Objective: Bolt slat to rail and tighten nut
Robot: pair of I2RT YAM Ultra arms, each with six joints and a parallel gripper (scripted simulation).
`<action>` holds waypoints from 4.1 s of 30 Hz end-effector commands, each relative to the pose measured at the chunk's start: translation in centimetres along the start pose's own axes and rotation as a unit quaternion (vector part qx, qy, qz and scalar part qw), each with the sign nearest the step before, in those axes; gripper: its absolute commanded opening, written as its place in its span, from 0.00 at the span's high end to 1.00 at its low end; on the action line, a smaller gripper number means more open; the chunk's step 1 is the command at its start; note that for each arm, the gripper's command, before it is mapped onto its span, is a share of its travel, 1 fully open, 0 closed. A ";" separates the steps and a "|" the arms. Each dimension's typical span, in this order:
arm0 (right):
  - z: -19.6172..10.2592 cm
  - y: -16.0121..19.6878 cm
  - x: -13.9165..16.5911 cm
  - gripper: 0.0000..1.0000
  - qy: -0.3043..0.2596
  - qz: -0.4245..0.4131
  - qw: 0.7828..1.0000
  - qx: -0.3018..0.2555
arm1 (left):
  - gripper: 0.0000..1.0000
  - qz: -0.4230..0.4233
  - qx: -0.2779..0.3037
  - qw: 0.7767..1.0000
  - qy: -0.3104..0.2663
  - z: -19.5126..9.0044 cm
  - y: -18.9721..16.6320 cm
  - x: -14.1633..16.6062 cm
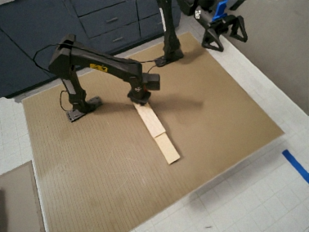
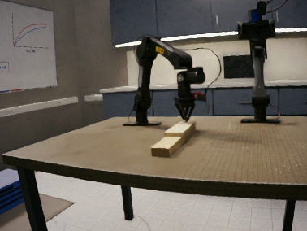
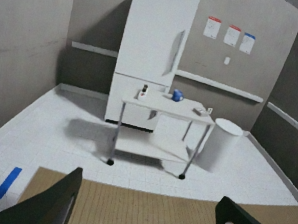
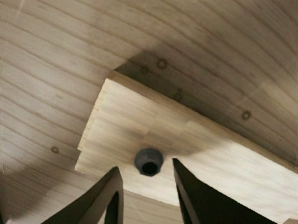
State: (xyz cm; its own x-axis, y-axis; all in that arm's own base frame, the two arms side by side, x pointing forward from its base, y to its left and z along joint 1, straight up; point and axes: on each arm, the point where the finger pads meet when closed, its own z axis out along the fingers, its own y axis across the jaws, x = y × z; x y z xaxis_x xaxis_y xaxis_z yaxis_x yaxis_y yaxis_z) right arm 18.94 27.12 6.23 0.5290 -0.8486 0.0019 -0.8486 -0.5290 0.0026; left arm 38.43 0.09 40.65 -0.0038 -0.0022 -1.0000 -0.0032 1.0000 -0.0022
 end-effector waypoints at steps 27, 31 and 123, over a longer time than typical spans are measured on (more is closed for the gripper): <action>0.7 -0.3 -0.3 0.66 -0.001 -0.003 1.000 0.002 | 0.00 0.000 0.000 1.000 -0.006 -0.1 0.0 -0.5; 0.4 -0.4 -0.2 0.79 -0.002 -0.001 1.000 0.004 | 0.00 0.000 0.000 1.000 -0.006 -0.1 0.0 -0.5; 0.7 -0.4 -0.2 0.88 -0.003 0.000 1.000 0.006 | 0.00 0.000 0.000 1.000 -0.006 -0.1 0.0 -0.5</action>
State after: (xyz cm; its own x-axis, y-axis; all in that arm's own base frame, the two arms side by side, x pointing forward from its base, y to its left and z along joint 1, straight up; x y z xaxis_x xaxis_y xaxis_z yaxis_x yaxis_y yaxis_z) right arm 19.12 27.37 5.88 0.5290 -0.8486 0.0004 -0.8486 -0.5290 -0.0009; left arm 38.43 0.09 40.65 -0.0038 -0.0022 -1.0000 -0.0032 1.0000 -0.0022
